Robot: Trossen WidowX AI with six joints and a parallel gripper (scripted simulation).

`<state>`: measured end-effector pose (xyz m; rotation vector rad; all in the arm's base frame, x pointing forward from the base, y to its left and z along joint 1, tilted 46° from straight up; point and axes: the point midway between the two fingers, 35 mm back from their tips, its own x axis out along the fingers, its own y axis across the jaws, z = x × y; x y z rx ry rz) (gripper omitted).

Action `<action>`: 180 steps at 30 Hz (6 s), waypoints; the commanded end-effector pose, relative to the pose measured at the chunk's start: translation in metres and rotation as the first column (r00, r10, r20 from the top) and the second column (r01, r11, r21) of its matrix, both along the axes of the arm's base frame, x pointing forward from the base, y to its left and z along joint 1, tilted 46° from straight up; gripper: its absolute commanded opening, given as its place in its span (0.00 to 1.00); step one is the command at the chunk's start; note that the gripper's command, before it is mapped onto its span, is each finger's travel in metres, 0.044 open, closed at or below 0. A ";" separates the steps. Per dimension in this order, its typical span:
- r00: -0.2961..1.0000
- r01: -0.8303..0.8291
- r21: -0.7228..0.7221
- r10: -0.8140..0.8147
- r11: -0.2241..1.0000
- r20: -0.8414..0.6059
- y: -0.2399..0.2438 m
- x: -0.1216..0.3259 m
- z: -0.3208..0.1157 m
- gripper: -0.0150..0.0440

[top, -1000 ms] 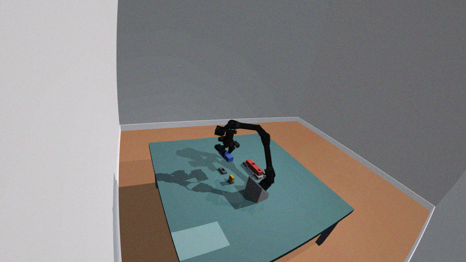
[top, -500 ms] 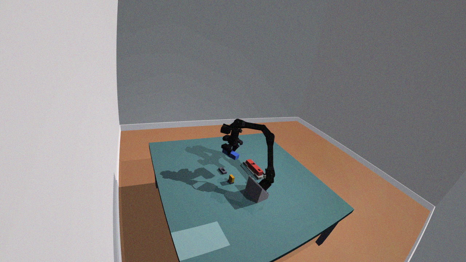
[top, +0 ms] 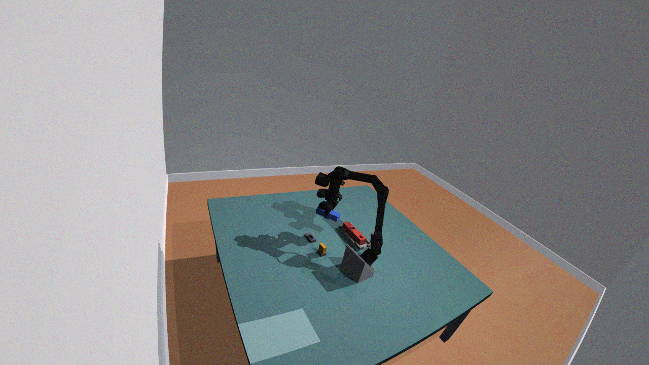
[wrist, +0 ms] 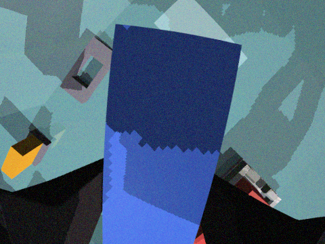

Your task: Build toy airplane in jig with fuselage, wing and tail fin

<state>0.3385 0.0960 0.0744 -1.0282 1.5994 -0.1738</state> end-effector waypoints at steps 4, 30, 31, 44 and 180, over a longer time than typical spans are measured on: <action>0.993 -0.088 -0.008 0.087 0.996 -0.084 -0.020 -0.002 0.013 0.25; 0.820 -0.423 0.045 0.403 0.905 -0.406 -0.089 -0.023 0.057 0.25; 0.809 -0.434 0.049 0.413 0.900 -0.418 -0.092 -0.025 0.059 0.25; 0.642 -0.568 0.113 0.525 0.815 -0.558 -0.124 -0.043 0.077 0.25; 0.926 0.274 0.020 -0.269 0.962 0.264 -0.108 -0.053 0.115 1.00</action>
